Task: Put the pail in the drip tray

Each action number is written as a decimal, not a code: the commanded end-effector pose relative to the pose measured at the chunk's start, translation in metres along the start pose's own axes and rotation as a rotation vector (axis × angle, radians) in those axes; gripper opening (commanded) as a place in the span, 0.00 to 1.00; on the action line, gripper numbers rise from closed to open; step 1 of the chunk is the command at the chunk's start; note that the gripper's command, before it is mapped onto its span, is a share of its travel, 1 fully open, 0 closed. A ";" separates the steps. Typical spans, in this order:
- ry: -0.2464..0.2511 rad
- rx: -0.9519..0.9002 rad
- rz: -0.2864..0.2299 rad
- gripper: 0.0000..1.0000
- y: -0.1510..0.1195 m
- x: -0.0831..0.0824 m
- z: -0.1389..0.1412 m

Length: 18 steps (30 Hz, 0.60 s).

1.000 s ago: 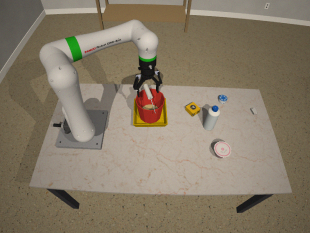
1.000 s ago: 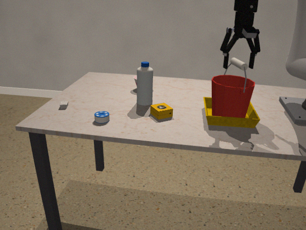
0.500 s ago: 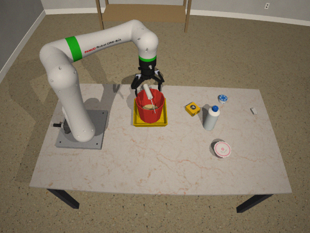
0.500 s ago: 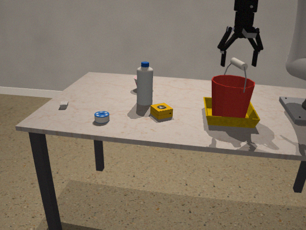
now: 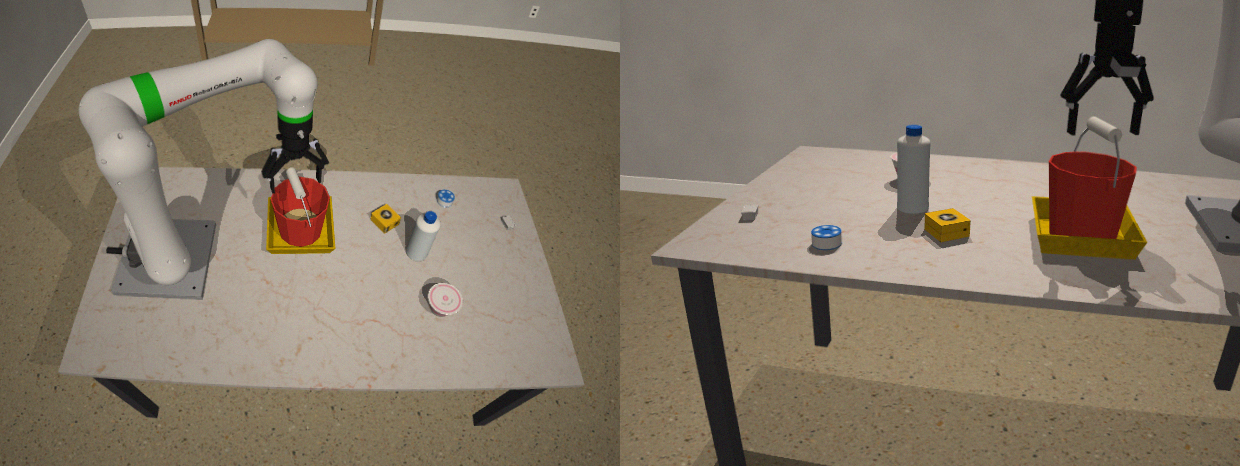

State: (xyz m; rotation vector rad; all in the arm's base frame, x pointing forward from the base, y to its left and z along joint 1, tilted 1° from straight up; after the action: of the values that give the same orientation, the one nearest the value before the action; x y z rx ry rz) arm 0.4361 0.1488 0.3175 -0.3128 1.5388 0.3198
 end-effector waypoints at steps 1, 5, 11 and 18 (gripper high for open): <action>-0.002 0.000 0.000 1.00 0.000 -0.001 0.000; -0.002 0.000 0.000 1.00 0.000 -0.004 0.000; -0.002 0.000 0.000 1.00 0.000 -0.011 0.000; -0.002 0.000 0.000 1.00 0.000 -0.021 0.000</action>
State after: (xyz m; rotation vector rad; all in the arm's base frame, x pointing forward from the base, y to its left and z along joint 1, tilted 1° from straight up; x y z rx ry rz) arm 0.4359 0.1487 0.3351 -0.3126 1.5382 0.3199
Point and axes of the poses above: the point where the finger pads meet when closed, its own x axis out along the fingers, its own z axis across the jaws, y = z × x, the point moved 9 cm from there along -x, back along the fingers, and after that the axes turned 2 degrees about -x, right-handed, at the moved point
